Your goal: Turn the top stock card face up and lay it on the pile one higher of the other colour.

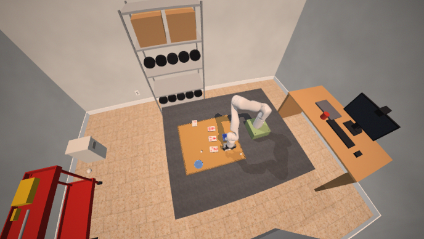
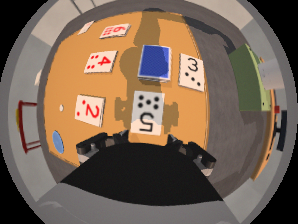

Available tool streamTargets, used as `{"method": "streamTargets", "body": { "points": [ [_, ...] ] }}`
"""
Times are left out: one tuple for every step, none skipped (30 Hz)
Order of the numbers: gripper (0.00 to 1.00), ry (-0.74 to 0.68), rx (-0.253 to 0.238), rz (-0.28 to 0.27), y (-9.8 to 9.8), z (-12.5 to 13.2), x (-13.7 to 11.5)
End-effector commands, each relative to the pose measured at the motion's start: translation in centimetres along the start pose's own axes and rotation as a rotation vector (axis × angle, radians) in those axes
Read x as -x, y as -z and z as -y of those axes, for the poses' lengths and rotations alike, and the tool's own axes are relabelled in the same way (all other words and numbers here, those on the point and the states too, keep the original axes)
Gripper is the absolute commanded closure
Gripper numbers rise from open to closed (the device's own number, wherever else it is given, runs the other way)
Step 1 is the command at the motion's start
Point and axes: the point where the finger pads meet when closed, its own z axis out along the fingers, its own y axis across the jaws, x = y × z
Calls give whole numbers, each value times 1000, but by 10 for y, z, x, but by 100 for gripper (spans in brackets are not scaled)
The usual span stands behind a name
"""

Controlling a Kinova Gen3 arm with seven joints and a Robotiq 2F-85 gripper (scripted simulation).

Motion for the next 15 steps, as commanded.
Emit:
{"method": "streamTargets", "body": {
  "points": [
    [15,-6,-15,5,17,6,-1],
    [15,-6,-15,5,21,6,-1],
    [15,-6,-15,5,26,6,-1],
    [15,-6,-15,5,30,6,-1],
    [15,-6,-15,5,35,6,-1],
    [15,-6,-15,5,35,6,-1],
    [15,-6,-15,5,35,6,-1],
    [15,-6,-15,5,40,6,-2],
    [15,-6,-15,5,44,6,-2],
    [15,-6,-15,5,48,6,-2],
    [15,-6,-15,5,52,6,-2],
    [15,-6,-15,5,56,6,-2],
    [15,-6,-15,5,59,6,-2],
    [15,-6,-15,5,62,6,-2],
    [15,-6,-15,5,65,5,-2]
  ]
}}
